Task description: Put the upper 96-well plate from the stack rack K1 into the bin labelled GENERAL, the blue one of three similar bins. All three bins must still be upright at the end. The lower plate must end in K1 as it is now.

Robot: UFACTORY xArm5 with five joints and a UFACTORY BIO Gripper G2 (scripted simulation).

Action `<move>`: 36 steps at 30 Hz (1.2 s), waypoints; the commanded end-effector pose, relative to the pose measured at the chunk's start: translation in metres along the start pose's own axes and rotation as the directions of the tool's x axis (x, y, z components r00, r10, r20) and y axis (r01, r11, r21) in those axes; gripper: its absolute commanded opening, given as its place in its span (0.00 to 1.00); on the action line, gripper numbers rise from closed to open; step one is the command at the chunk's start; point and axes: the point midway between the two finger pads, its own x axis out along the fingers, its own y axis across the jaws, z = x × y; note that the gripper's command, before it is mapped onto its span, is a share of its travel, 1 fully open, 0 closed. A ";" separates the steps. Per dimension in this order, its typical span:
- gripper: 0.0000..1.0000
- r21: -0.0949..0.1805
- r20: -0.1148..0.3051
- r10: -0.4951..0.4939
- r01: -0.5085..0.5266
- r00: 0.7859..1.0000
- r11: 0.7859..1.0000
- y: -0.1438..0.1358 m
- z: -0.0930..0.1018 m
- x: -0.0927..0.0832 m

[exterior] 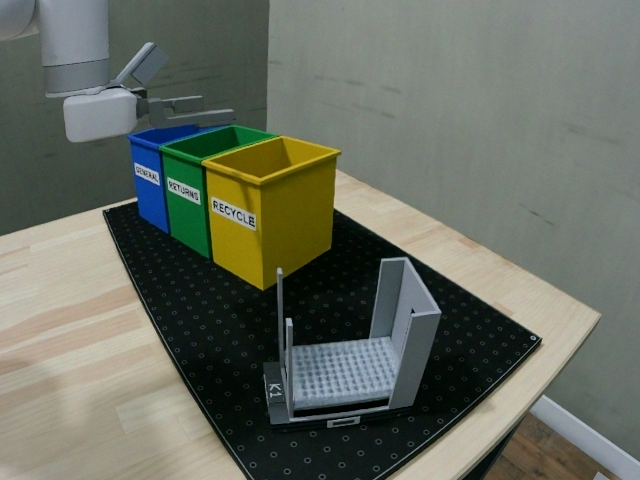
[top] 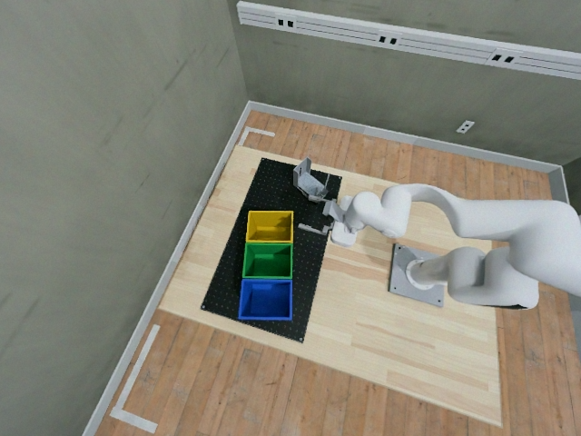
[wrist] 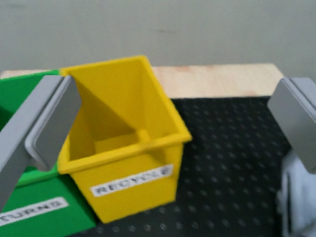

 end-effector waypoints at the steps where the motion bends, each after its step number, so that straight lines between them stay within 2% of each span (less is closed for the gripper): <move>1: 0.37 -0.005 0.034 0.050 -0.050 0.998 0.999 0.024 0.006 0.001; 3: 0.37 -0.005 0.034 0.050 -0.050 0.998 0.999 0.034 0.008 0.002; 15: 0.37 -0.005 0.034 0.050 -0.050 0.998 0.999 0.034 0.008 0.002; 19: 0.37 0.000 0.034 -0.084 0.084 0.996 0.996 0.014 0.005 0.004; 24: 0.37 0.006 0.034 -0.248 0.248 0.968 0.969 -0.010 0.000 0.008; 26: 0.37 0.006 0.034 -0.248 0.248 0.968 0.969 -0.010 0.000 0.008; 31: 0.37 0.011 0.033 -0.396 0.396 0.918 0.918 -0.034 -0.005 0.011; 36: 0.37 0.011 0.033 -0.396 0.396 0.918 0.918 -0.059 -0.009 0.015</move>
